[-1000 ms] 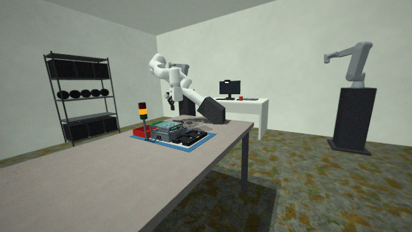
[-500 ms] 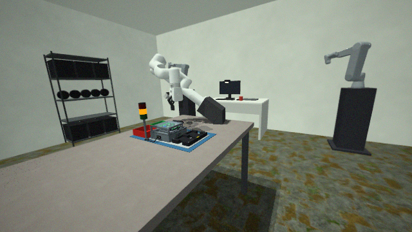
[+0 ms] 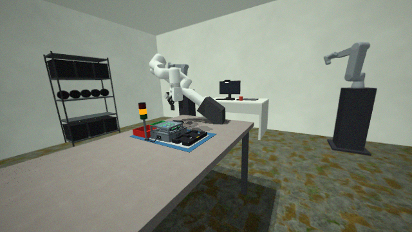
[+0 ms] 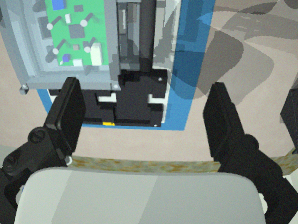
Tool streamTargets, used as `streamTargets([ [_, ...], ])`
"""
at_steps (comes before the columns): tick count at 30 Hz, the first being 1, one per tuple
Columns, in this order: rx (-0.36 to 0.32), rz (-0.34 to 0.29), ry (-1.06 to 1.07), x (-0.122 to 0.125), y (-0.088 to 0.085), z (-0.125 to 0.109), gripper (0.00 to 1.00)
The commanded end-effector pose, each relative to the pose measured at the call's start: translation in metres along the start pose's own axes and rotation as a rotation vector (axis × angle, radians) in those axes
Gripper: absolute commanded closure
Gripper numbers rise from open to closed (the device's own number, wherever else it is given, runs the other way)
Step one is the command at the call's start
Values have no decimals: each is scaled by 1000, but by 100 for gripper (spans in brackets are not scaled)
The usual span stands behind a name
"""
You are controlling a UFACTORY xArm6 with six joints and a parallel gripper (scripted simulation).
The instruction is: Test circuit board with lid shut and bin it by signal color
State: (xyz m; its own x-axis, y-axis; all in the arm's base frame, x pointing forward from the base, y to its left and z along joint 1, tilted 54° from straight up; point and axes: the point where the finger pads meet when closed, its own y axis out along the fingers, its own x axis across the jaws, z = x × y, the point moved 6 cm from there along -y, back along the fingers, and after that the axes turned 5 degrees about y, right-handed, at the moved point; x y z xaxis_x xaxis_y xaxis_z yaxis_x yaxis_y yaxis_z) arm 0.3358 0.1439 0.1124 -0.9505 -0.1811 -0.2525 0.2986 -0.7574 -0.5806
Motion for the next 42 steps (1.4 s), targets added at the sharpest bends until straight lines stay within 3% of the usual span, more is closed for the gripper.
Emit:
streamTargets([
  [1, -2, 2, 1, -1, -1, 0, 0],
  [28, -2, 2, 1, -1, -1, 0, 0],
  [29, -2, 2, 1, -1, -1, 0, 100],
  [42, -2, 2, 1, -1, -1, 0, 100],
])
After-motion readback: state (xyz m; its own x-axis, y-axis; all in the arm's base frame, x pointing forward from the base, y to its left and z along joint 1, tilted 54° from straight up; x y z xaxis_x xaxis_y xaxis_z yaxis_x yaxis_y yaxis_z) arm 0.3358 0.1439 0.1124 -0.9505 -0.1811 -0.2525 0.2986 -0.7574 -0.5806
